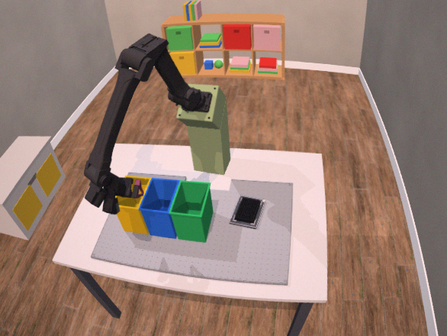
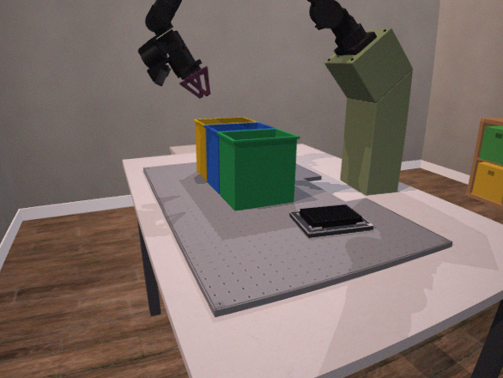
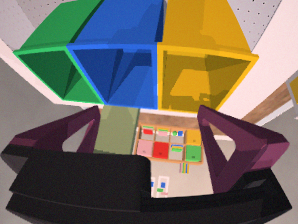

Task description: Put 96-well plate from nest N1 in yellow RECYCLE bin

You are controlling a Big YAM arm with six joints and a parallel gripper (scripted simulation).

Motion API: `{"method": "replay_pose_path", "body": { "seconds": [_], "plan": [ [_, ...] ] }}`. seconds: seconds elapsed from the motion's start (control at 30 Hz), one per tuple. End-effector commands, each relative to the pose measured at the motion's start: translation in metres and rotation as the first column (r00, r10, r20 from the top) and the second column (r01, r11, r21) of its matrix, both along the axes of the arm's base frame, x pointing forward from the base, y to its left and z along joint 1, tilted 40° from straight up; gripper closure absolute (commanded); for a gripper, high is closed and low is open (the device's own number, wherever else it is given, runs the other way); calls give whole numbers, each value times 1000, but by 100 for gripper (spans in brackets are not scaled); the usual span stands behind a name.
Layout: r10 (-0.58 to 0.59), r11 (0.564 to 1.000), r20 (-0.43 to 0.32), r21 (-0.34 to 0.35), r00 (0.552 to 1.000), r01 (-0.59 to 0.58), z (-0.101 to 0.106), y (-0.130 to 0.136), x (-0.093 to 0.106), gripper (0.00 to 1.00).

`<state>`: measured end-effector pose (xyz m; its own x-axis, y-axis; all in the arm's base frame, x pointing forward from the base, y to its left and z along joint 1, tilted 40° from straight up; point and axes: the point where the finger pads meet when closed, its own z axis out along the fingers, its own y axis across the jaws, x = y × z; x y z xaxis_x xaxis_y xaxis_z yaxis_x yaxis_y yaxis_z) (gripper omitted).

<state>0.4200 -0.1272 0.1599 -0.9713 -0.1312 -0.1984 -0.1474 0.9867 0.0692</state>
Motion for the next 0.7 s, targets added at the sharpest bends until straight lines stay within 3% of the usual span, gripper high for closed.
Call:
{"method": "replay_pose_path", "body": {
  "seconds": [0.0,0.3,0.43,0.5,0.53,0.57,0.67],
  "plan": [
    [-56,998,7,-18,998,56,20,10,-5,0],
    [-78,996,7,-33,997,79,39,45,-19,0],
    [-79,997,-11,-29,997,78,38,63,-34,0],
    [-79,997,-11,-29,997,78,38,63,-34,0],
    [-101,994,6,-46,995,101,48,65,-31,0],
    [-101,994,-15,-44,995,101,41,70,-40,0],
    [-101,994,-15,-44,995,101,45,82,-48,0]
  ]
}}
